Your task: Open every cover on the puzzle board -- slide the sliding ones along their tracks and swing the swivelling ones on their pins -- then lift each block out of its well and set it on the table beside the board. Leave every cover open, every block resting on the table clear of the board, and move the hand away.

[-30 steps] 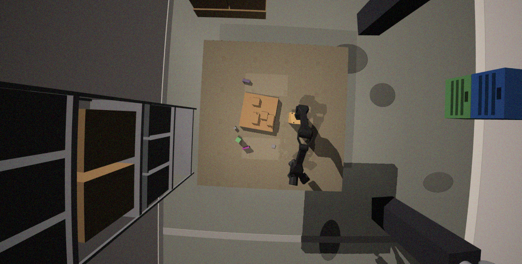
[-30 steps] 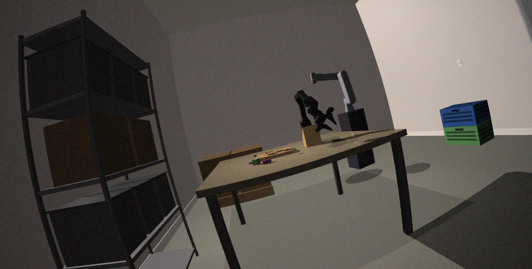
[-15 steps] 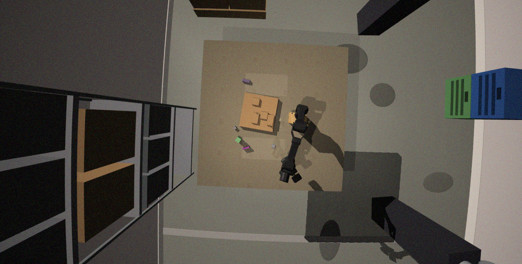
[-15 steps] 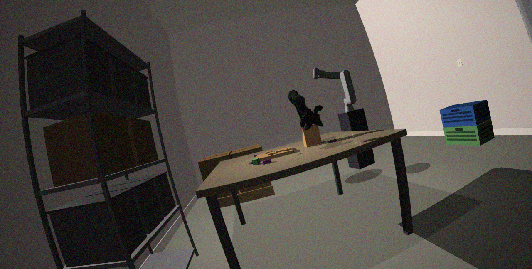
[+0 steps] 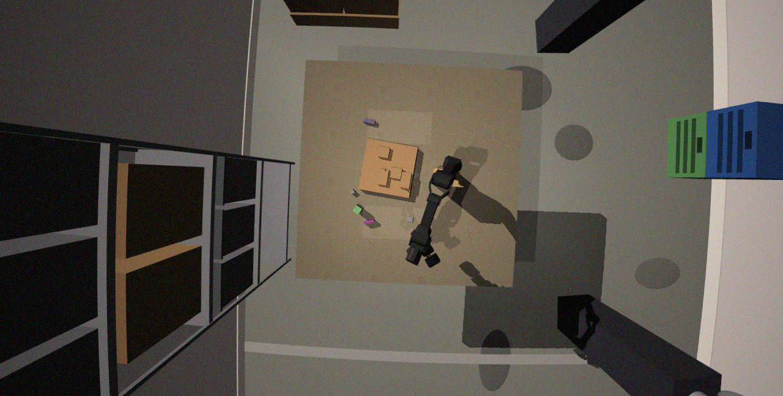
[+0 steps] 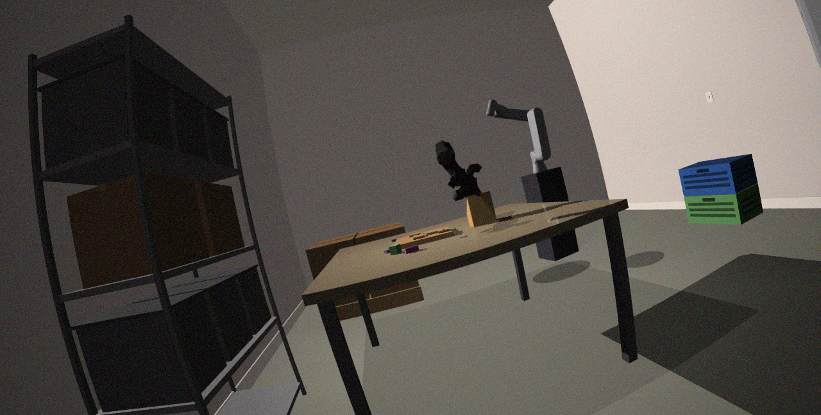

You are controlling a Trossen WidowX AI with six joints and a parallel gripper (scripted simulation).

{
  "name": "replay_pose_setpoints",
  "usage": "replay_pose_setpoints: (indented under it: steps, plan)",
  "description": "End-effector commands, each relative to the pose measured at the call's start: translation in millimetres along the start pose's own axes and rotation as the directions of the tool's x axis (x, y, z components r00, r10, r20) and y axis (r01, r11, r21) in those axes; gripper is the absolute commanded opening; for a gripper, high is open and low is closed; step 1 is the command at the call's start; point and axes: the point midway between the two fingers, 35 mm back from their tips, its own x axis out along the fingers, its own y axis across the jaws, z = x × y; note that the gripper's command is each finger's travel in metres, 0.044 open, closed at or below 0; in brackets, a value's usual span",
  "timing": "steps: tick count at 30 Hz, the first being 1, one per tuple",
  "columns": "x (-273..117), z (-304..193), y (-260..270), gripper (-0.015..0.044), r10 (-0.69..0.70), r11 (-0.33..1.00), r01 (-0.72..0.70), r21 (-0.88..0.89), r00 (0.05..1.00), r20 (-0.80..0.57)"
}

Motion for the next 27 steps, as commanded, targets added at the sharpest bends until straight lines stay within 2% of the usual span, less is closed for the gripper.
replay_pose_setpoints:
  steps: [1, 27]
  plan:
    - [-10, 6, -12, 0.0000, -0.010, 1.000, 0.010, 0.003, 1.000, 0.019]
    - [-95, 45, -120, 0.0000, -0.141, 0.979, 0.114, 0.171, 0.977, 0.159]
